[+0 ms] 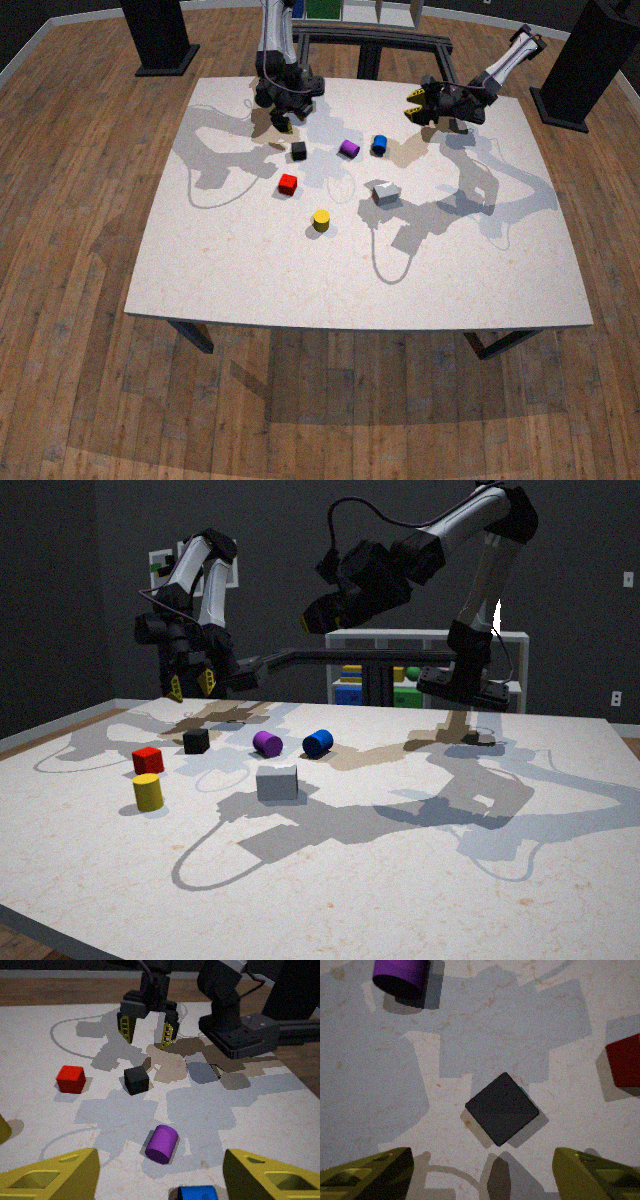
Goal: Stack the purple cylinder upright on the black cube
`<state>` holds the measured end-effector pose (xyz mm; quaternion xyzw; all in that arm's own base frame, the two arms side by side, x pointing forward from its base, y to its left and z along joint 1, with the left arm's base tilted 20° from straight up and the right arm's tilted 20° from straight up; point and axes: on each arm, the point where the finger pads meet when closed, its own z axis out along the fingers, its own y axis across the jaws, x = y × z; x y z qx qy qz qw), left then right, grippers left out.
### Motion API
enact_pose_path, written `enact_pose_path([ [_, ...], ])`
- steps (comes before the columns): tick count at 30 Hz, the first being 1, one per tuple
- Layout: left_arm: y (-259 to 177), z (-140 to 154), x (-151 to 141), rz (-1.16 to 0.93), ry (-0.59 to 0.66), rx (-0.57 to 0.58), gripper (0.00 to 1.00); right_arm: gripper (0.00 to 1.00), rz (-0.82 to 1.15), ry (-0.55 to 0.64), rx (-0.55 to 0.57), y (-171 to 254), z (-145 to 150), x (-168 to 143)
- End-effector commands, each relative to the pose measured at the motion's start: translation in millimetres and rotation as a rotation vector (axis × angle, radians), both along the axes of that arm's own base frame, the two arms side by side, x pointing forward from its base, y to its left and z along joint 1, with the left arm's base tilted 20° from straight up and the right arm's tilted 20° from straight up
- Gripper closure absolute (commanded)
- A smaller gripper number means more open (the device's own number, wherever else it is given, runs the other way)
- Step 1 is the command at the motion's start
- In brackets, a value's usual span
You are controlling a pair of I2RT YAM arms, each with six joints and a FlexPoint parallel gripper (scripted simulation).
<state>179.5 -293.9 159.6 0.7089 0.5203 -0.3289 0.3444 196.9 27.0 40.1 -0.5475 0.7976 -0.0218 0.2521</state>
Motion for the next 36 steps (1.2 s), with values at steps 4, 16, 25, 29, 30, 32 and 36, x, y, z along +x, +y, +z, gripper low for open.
enact_pose_path([
  [4, 14.9, -23.2, 6.3, 0.037, -0.007, 0.071, 0.39, 0.26, -0.072, -0.188, 0.099, 38.7, -4.9, 30.2],
  [16, 35.0, -41.8, 4.8, 0.063, 0.014, 0.127, 0.39, 0.26, -0.004, -0.217, 0.217, 94.1, -35.4, 18.6],
  [25, 45.4, -52.5, 3.9, 0.083, 0.038, 0.15, 0.39, 0.26, 0.035, -0.166, 0.225, 109.4, -53.3, 3.4],
  [29, 49.5, -56.5, 3.7, 0.094, 0.049, 0.156, 0.39, 0.26, 0.044, -0.147, 0.22, 115.1, -61.8, -1.1],
  [30, 50.2, -57.1, 3.1, 0.094, 0.054, 0.155, 0.39, 0.26, 0.045, -0.142, 0.219, 116.5, -63.9, -2.1],
  [32, 50.2, -57.1, 3.1, 0.094, 0.054, 0.155, 0.39, 0.26, 0.045, -0.142, 0.219, 116.5, -63.9, -2.1],
  [36, 53.8, -60.4, 2.1, 0.105, 0.072, 0.155, 0.39, 0.26, 0.044, -0.132, 0.218, 122.5, -73.3, -4.9],
])
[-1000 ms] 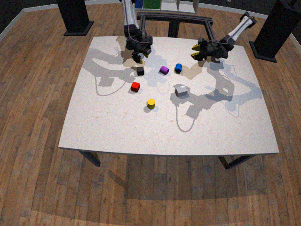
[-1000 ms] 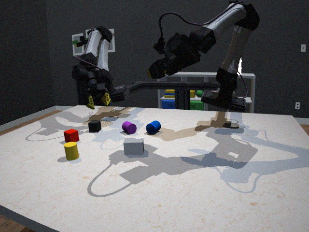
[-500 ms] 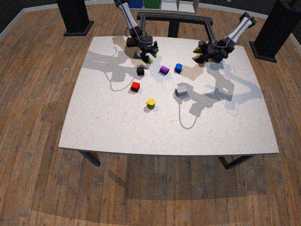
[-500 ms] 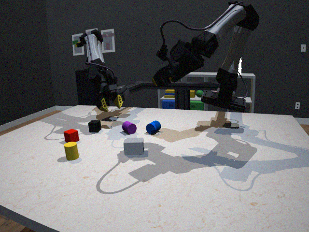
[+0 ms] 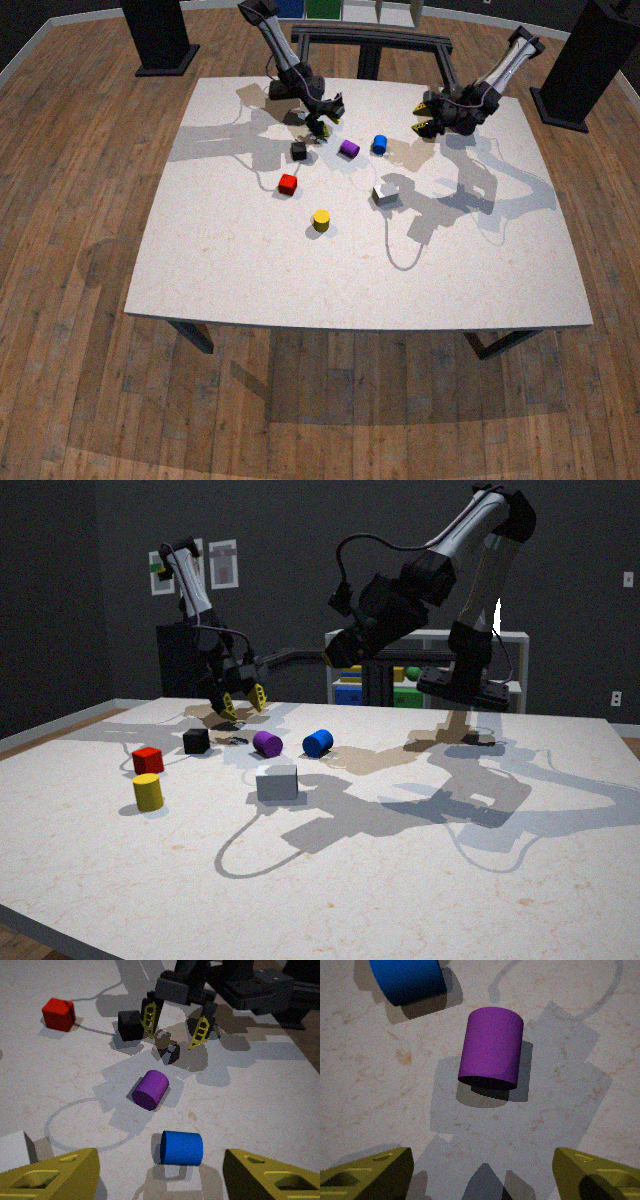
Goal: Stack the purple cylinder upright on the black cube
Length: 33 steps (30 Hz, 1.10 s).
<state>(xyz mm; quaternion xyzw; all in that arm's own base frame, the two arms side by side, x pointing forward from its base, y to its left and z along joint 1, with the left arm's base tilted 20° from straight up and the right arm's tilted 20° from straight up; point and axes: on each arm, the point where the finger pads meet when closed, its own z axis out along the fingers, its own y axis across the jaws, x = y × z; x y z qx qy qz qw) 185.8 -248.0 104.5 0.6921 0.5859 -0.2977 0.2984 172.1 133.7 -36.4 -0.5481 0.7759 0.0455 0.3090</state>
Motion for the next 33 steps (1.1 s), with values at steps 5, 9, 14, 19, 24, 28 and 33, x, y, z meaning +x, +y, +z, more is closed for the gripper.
enact_pose_path([
  [5, 12.1, -8.3, -2.7, 0.026, 0.026, 0.016, 0.39, 0.26, -0.024, -0.084, 0.045, 21.1, -9.8, 15.5],
  [9, 18.6, -11.7, -3.6, 0.064, 0.068, -0.007, 0.39, 0.26, -0.033, -0.086, 0.037, 24.7, -18.4, 15.3],
  [14, 20.2, -12.7, -2.8, 0.078, 0.075, -0.016, 0.39, 0.26, -0.046, -0.11, 0.055, 28.4, -20.7, 16.9],
  [19, 23.0, -14.7, -1.7, 0.1, 0.093, -0.031, 0.39, 0.26, -0.057, -0.135, 0.077, 31.9, -19.3, 19.7],
  [24, 26.2, -17.3, -1.8, 0.123, 0.117, -0.043, 0.39, 0.26, -0.057, -0.135, 0.077, 31.9, -19.3, 19.7],
  [28, 28.8, -19.2, -1.8, 0.142, 0.137, -0.053, 0.39, 0.26, -0.057, -0.135, 0.077, 31.9, -19.3, 19.7],
  [33, 30.8, -20.8, -2.1, 0.157, 0.153, -0.06, 0.39, 0.26, -0.055, -0.134, 0.073, 31.6, -19.9, 19.3],
])
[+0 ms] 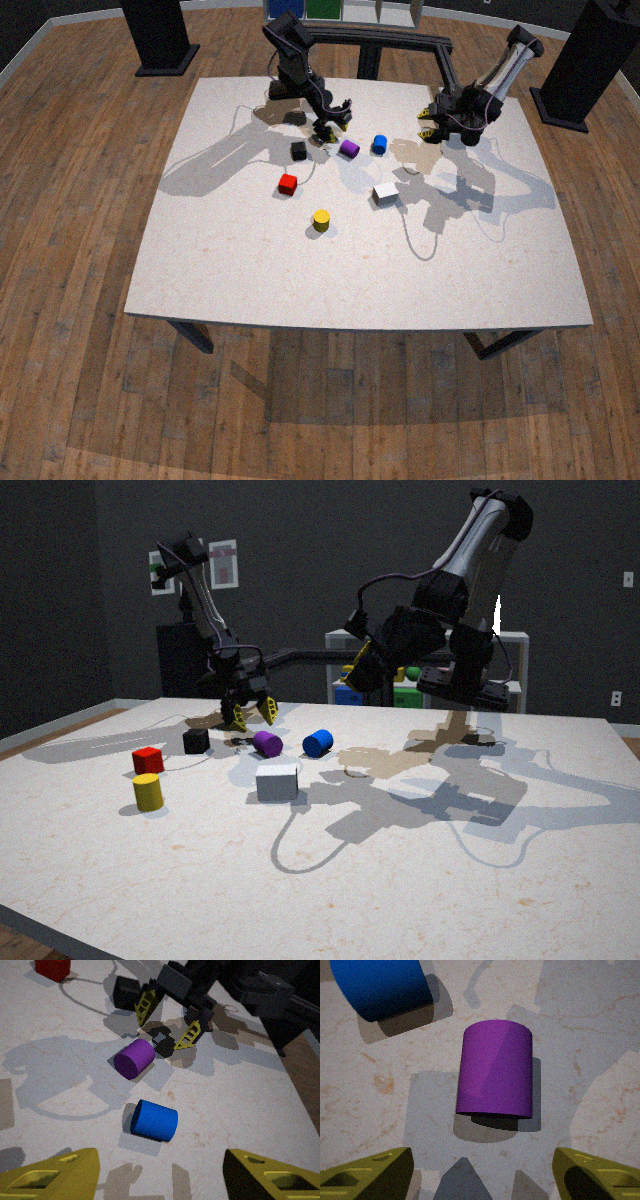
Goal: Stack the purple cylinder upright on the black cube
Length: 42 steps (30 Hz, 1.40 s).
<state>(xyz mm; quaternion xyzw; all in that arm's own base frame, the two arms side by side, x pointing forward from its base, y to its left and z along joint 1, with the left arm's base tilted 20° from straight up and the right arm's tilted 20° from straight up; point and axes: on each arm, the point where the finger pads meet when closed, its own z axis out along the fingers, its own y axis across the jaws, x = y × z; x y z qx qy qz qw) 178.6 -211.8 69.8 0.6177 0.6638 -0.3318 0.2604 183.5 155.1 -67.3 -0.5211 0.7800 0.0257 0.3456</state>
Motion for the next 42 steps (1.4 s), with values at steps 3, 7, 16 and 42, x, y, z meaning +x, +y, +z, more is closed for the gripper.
enact_pose_path([
  [3, -3.5, 12.5, 4.9, 0.026, -0.022, -0.079, 0.39, 0.26, 0.008, -0.062, 0.045, 10.2, 11.0, 7.9],
  [7, -2.3, 12.0, 5.0, 0.04, -0.008, -0.089, 0.39, 0.26, 0.008, -0.062, 0.045, 10.2, 11.0, 7.9],
  [16, -3.6, 13.8, 5.8, 0.044, -0.004, -0.1, 0.39, 0.26, 0.004, -0.073, 0.059, 13.0, 11.6, 11.2],
  [42, -3.6, 13.9, 5.9, 0.044, -0.004, -0.101, 0.39, 0.62, -0.037, -0.08, 0.097, 37.1, -21.4, 44.8],
])
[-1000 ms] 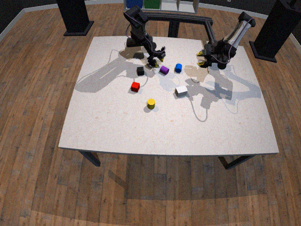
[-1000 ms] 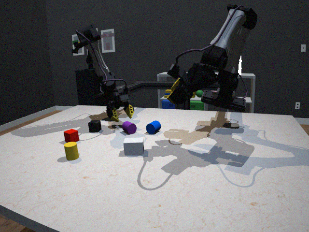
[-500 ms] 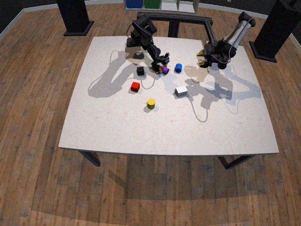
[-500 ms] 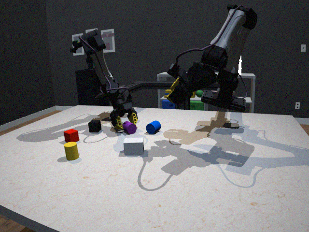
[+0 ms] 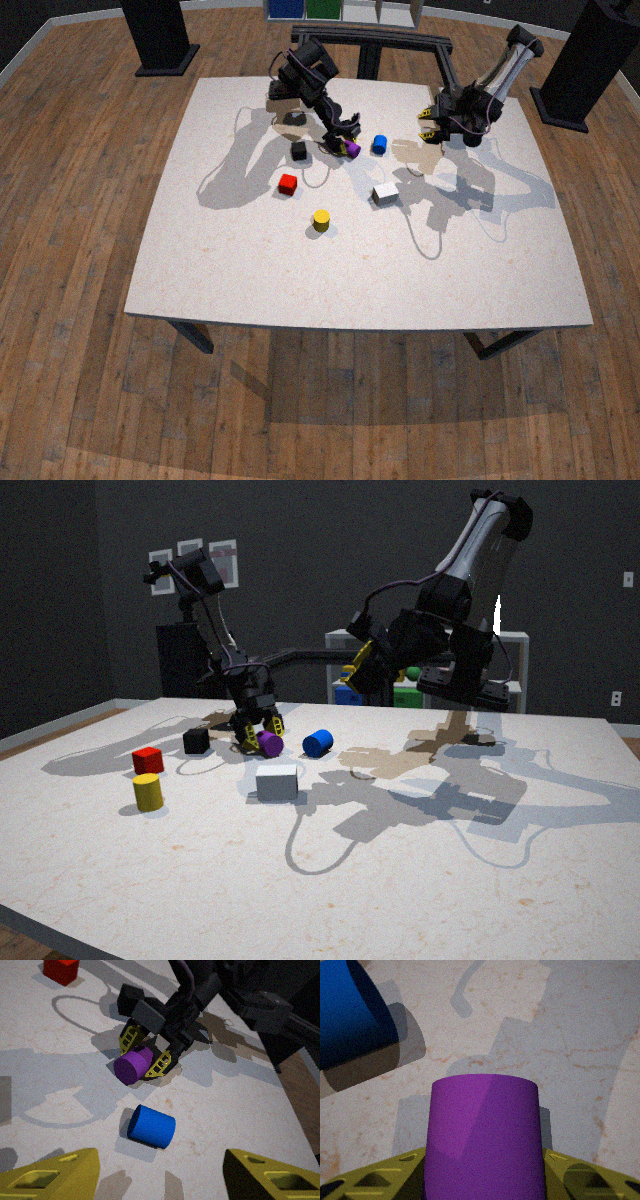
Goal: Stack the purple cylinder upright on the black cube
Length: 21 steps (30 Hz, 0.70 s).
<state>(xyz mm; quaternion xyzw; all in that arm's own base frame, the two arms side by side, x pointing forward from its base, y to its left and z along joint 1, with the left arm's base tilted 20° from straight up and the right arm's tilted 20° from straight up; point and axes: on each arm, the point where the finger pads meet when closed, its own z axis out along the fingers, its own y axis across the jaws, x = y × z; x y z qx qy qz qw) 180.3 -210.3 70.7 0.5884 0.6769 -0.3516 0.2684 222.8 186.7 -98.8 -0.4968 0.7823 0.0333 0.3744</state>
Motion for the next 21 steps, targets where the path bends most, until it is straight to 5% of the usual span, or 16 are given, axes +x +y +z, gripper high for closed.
enact_pose_path([
  [1, -5.1, 12.9, 4.2, -0.004, -0.046, -0.057, 0.39, 0.62, 0.001, -0.047, 0.039, 6.5, 11.4, 4.7],
  [21, -25.4, 20.5, 15.9, -0.039, -0.084, -0.041, 0.39, 0.62, -0.013, 0.013, -0.022, -0.3, 35.0, -13.6],
])
